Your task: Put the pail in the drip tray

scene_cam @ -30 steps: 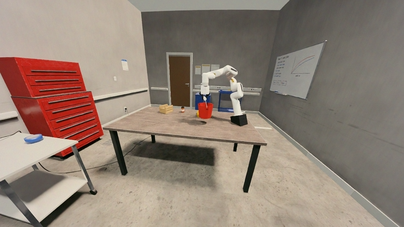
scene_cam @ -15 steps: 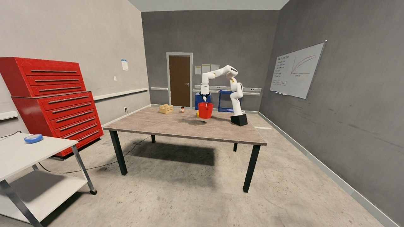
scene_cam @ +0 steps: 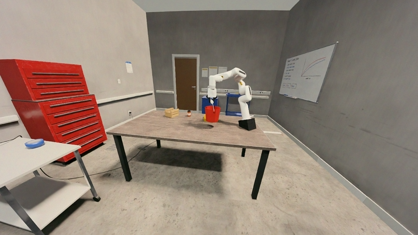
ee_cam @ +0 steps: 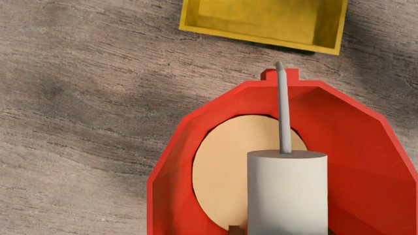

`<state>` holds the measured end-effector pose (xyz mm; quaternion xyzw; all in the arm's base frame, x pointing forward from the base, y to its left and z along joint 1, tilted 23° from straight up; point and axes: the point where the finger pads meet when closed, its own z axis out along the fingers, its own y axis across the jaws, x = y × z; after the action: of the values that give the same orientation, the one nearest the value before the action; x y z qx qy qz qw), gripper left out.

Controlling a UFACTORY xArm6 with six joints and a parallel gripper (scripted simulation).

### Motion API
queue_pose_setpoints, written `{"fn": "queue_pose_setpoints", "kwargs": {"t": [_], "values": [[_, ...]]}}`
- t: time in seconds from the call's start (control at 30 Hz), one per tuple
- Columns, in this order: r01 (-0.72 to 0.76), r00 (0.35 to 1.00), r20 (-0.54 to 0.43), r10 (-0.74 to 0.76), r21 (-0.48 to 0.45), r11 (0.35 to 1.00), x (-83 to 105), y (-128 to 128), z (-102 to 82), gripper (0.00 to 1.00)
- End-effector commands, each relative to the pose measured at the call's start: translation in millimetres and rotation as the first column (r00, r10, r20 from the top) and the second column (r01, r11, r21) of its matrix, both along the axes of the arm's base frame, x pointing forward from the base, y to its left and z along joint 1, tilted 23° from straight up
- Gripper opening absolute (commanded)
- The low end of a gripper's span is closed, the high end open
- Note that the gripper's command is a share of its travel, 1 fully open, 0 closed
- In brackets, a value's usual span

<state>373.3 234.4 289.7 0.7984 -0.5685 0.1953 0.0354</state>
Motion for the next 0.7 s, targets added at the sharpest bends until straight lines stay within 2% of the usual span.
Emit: {"fn": "queue_pose_setpoints", "kwargs": {"t": [0.0, 0.67], "values": [[-0.001, 1.0, 0.004, 0.001, 0.004, 1.0, 1.7, -6, 4.6, 0.0], [-0.001, 1.0, 0.004, 0.001, 0.003, 1.0, 7.2, -39, 15.9, 0.0]]}}
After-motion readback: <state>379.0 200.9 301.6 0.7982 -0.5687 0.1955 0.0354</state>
